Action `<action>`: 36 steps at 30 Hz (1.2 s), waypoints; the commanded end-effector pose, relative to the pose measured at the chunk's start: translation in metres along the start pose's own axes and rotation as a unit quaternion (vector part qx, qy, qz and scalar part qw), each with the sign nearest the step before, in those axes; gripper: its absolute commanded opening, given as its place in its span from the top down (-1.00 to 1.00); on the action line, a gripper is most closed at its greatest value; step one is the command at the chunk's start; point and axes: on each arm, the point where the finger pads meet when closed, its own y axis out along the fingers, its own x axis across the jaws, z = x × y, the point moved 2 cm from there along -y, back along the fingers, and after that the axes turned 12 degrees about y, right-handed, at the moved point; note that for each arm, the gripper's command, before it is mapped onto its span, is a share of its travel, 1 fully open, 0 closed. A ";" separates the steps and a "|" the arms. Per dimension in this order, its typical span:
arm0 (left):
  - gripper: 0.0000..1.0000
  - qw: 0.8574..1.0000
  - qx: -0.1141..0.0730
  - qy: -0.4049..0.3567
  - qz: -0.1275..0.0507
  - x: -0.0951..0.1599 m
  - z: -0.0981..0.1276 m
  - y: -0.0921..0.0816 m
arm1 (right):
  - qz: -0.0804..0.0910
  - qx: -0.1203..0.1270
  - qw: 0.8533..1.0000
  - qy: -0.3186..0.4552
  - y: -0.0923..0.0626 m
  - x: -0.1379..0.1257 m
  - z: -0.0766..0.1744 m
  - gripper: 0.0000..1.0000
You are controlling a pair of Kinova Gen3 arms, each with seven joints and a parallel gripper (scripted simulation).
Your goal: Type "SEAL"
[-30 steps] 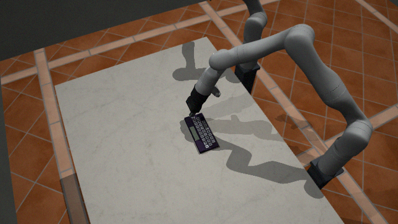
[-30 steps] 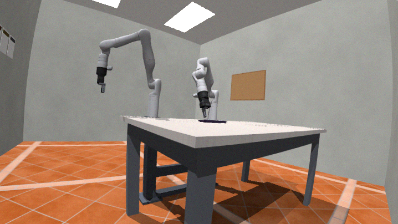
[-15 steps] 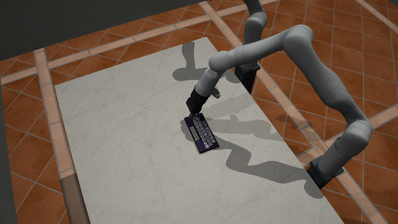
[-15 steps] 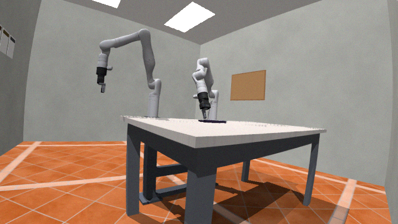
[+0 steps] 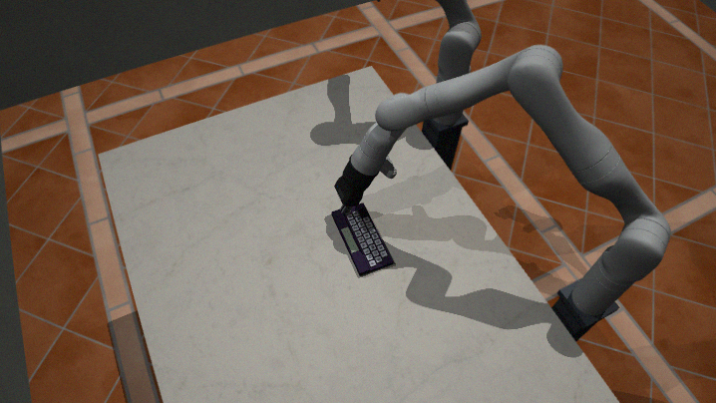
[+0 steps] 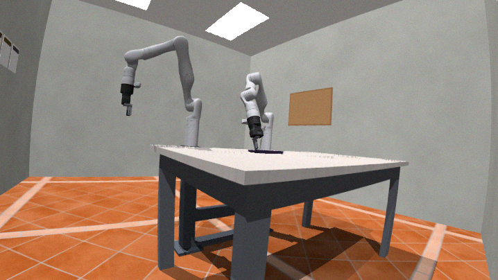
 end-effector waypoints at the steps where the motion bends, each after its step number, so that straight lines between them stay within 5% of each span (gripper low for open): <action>1: 1.00 1.000 -0.001 0.000 0.001 0.000 -0.001 -0.001 | 0.000 -0.001 1.000 0.000 -0.001 0.000 0.000 -1.00; 36: 1.00 1.000 -0.001 0.000 0.001 -0.001 0.001 0.003 | 0.000 -0.001 1.000 0.000 -0.001 0.000 0.000 -1.00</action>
